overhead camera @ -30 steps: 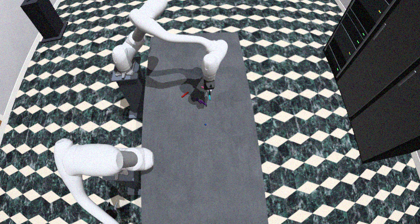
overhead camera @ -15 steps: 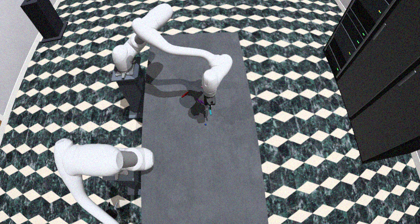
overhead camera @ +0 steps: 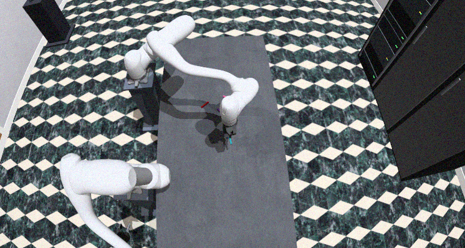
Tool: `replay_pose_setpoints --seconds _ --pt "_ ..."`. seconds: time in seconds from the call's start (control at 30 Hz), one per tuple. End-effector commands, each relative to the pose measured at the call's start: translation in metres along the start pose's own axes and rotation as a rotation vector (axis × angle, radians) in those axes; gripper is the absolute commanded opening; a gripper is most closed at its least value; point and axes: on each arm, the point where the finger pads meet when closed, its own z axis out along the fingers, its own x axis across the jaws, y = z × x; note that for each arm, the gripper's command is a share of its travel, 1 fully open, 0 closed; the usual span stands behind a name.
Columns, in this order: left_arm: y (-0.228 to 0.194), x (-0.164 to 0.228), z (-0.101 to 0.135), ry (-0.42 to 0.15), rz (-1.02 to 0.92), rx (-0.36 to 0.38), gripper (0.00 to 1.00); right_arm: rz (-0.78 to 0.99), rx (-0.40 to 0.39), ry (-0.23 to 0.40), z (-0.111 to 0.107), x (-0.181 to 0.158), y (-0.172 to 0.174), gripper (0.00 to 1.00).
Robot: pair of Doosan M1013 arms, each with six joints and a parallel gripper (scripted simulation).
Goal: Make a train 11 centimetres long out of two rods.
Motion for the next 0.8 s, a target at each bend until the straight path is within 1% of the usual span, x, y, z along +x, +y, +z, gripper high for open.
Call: replay_pose_setpoints --seconds 0.0,0.43,0.6,0.77 --pt "-0.019 0.007 -0.003 -0.001 -0.006 0.000 0.24 0.006 -0.007 0.011 0.000 0.002 0.000 1.00" --pt "-0.019 0.006 -0.004 -0.003 -0.003 0.003 0.24 0.006 -0.007 0.011 0.000 0.002 0.000 1.00" --pt "-0.019 0.006 0.002 -0.004 -0.003 0.004 0.24 0.006 -0.007 0.011 0.000 0.002 0.000 1.00" --pt "-0.018 0.007 0.016 -0.001 -0.003 0.001 0.24 0.006 -0.007 0.011 0.000 0.002 0.000 1.00"
